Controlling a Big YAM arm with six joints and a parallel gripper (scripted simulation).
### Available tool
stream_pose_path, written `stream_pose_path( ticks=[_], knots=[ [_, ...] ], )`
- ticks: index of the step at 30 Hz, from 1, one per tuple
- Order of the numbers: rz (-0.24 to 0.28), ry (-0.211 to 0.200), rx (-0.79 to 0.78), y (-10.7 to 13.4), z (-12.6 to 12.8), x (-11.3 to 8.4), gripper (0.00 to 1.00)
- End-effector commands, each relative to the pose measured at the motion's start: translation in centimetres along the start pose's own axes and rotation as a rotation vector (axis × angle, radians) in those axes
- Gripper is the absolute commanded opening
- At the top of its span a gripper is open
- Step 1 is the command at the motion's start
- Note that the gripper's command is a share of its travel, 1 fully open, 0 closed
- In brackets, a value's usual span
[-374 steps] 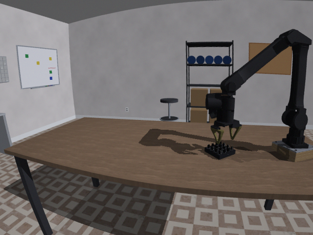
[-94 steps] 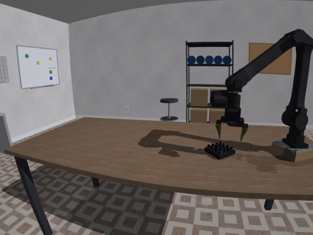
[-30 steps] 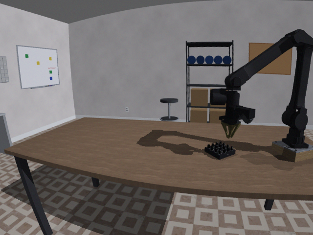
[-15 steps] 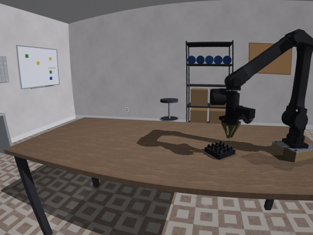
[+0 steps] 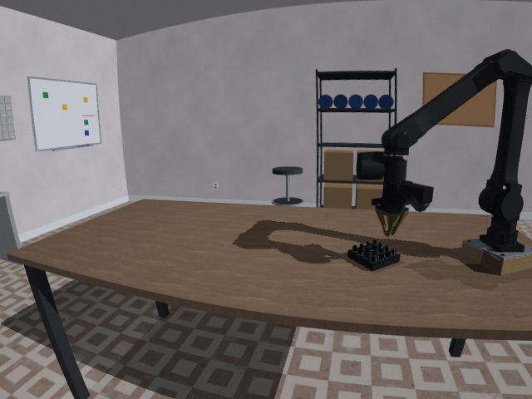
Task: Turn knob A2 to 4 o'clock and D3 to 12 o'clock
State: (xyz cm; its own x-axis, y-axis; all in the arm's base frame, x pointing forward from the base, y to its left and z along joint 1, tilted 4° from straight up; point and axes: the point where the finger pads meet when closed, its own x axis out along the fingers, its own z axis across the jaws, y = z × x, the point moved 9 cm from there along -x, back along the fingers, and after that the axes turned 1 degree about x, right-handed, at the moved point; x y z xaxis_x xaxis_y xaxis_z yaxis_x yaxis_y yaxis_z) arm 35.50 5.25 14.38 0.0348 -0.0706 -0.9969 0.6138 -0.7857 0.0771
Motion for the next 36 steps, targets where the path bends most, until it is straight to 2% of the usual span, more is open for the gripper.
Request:
stream_pose_path(
  ticks=[1,24,27,29,36],
  knots=[
    [-0.003,0.005,0.006,0.4,0.1,0.6,0.18],
    [-0.002,0.003,0.008,0.3,0.1,3.5,0.18],
    [0.004,0.014,0.009,0.3,0.0,3.1,0.18],
    [-0.002,0.003,0.008,0.2,0.1,3.8,0.18],
    [-0.002,0.003,0.008,0.2,0.1,4.2,0.18]
  ],
)
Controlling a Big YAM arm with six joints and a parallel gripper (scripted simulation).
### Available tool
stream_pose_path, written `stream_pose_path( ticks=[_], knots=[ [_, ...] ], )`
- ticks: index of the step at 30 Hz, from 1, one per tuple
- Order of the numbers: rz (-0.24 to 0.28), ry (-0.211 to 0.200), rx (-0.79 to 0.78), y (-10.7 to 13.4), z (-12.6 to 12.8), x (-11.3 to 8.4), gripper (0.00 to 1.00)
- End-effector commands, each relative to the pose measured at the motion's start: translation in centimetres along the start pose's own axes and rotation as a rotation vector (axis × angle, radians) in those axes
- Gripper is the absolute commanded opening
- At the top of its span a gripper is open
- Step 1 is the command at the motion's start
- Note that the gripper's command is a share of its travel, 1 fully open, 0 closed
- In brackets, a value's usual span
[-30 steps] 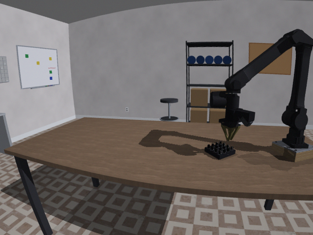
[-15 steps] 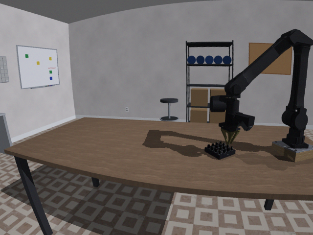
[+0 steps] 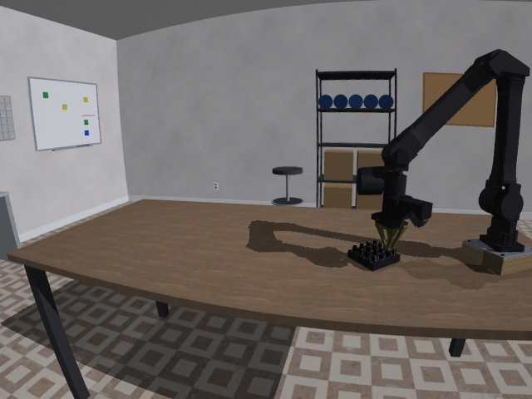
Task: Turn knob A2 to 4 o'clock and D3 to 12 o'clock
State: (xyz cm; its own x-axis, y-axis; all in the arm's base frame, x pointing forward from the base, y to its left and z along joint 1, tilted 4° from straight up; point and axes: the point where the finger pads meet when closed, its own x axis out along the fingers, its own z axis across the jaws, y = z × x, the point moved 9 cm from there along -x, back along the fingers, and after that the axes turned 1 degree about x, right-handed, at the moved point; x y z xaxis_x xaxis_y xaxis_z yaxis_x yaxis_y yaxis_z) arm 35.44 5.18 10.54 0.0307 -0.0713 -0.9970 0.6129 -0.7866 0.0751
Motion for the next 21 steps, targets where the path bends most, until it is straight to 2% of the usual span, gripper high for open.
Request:
stream_pose_path(
  ticks=[1,21],
  knots=[
    [0.002,0.011,0.007,0.51,0.05,0.23,0.18],
    [0.002,0.01,0.007,0.54,-0.02,0.3,0.18]
  ],
)
